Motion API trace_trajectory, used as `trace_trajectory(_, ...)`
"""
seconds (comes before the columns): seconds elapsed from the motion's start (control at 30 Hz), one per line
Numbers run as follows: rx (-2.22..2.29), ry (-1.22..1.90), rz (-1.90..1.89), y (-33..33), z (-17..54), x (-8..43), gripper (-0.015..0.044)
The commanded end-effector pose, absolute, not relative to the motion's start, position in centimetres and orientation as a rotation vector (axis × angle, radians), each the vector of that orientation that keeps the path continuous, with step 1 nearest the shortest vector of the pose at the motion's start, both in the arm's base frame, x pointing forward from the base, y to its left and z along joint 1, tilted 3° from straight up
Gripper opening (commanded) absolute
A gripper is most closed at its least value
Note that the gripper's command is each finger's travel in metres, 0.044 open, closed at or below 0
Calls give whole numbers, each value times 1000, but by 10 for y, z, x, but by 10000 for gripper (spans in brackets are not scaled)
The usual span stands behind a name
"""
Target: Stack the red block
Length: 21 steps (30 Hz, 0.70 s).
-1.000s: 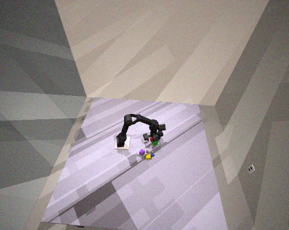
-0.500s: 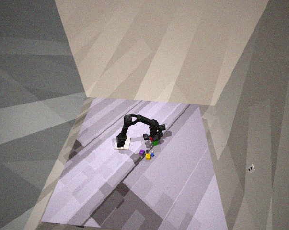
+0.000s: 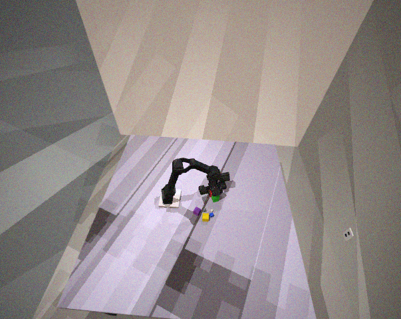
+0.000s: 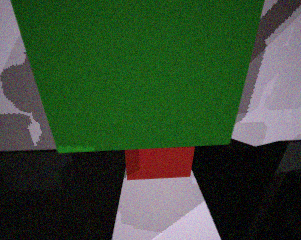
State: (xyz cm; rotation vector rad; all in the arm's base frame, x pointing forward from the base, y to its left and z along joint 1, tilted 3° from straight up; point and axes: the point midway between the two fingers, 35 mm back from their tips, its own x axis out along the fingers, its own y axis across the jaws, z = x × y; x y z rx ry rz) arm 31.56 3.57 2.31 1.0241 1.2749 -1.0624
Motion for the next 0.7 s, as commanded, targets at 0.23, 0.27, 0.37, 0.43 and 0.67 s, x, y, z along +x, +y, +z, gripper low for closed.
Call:
trace_trajectory(0.23, 1022, 1271, -1063, 37, 64, 316, 0)
trace_trajectory(0.27, 1022, 1271, -1063, 38, 69, 316, 0)
trace_trajectory(0.37, 1022, 1271, -1063, 38, 84, 316, 0)
trace_trajectory(0.43, 1022, 1271, -1063, 39, 95, 316, 0)
trace_trajectory(0.67, 1022, 1271, -1063, 40, 127, 315, 0)
